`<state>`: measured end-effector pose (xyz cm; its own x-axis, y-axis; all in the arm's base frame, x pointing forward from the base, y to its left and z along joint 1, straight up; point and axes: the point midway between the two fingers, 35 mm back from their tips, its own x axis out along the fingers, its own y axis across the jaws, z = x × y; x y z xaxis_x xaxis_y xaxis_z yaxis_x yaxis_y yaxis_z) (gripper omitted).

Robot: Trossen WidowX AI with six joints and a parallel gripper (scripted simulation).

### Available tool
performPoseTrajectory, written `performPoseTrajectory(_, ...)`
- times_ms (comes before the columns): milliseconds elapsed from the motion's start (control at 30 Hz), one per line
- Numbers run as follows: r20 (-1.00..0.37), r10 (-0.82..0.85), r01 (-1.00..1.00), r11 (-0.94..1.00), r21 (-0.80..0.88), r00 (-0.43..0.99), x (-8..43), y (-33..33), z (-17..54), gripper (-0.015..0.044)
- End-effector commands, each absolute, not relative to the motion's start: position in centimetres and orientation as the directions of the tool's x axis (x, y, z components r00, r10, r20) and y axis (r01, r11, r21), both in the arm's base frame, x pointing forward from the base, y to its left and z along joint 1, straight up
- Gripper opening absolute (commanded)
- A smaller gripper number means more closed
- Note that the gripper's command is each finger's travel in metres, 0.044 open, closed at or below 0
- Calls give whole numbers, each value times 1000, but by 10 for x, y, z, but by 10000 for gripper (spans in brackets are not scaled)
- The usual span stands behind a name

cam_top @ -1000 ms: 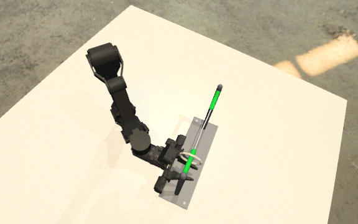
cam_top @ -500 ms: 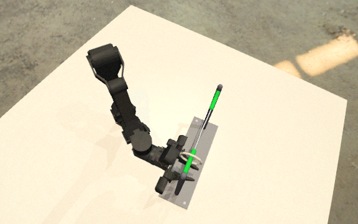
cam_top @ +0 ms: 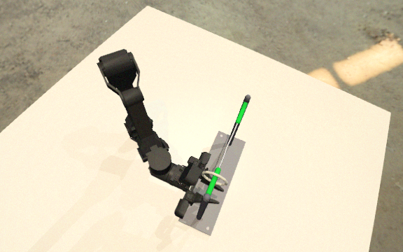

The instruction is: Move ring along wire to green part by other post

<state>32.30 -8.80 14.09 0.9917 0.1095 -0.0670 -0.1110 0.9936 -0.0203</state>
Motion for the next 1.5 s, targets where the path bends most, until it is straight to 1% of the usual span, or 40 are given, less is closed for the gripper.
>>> performPoseTrajectory(0, -72, 107, -108, 994, -12, 992, 323, -89, 139, 160)
performPoseTrajectory(100, -72, 107, -108, 994, -12, 992, 323, -89, 139, 160)
performPoseTrajectory(500, -67, 109, -111, 994, -20, 992, 323, -88, 141, -150)
performPoseTrajectory(1467, -66, 106, -108, 994, -14, 992, 323, -89, 161, -150)
